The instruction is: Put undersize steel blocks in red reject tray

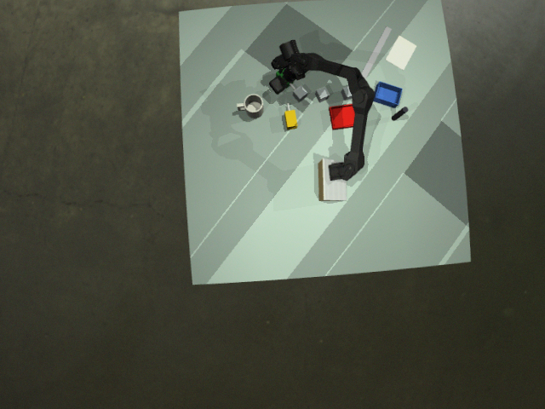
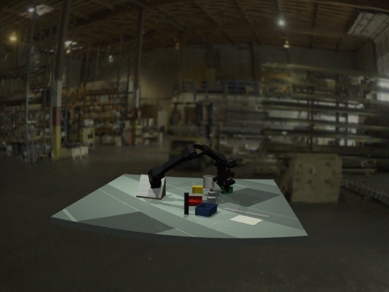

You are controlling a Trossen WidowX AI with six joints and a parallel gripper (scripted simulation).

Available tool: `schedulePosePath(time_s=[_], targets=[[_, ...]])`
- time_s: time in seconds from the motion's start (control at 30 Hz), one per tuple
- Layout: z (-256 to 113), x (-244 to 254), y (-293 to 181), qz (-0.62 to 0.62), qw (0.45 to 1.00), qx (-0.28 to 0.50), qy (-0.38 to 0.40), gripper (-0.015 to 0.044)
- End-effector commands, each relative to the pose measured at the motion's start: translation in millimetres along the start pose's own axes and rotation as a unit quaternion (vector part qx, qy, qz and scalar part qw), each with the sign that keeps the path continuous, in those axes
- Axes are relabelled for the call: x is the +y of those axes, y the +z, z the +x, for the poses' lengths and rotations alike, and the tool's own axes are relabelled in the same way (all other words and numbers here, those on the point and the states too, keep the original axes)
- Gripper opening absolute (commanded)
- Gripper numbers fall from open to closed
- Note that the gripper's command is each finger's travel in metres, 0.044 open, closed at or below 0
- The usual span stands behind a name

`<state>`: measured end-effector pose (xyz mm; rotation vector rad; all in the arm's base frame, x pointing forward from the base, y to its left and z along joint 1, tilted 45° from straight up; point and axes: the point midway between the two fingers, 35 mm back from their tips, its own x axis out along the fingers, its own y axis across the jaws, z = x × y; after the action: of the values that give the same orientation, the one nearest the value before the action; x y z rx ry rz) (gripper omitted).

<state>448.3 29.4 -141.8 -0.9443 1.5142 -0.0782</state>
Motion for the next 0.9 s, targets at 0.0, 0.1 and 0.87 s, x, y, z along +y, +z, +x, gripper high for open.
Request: schedulePosePath(time_s=[0.0,0.1,0.87], targets=[[-6.0,-5.7,3.1,0.002,1.000,-0.006,-0.003,0.0000],[-6.1,-5.8,3.2,0.002,1.000,-0.006,-0.003,0.0000],[-7.7,-7.3,5.3,0.002,1.000,-0.006,-0.003,0.0000]])
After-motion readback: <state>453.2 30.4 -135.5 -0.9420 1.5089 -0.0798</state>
